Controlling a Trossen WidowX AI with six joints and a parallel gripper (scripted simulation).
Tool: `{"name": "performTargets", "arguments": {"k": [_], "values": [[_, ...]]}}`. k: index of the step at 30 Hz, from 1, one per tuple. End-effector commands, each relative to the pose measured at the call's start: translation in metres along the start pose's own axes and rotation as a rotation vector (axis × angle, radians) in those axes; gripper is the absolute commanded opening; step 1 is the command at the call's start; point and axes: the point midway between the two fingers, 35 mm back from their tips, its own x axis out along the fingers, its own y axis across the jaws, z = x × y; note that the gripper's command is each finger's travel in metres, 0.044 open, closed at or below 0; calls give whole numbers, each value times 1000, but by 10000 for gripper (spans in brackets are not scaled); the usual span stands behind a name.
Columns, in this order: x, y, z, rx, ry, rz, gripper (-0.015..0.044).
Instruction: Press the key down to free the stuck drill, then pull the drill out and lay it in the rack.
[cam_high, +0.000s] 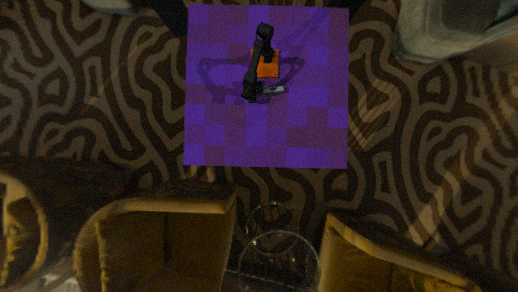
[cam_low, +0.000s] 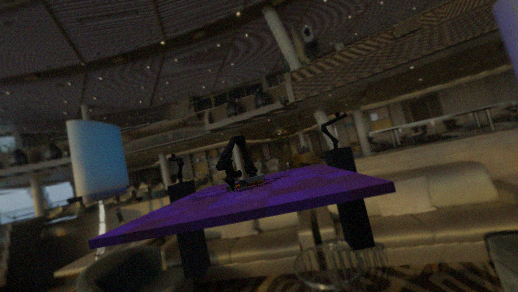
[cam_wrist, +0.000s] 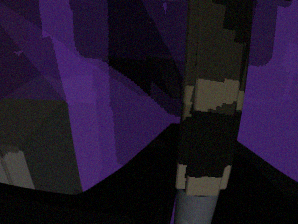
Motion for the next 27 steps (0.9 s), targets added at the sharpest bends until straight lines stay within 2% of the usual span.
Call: {"name": "performTargets", "arguments": {"k": [1, 27], "values": [[-2, 1, 0, -1, -3, 0, 0], [-2, 0, -26, -1, -1, 0, 0]]}}
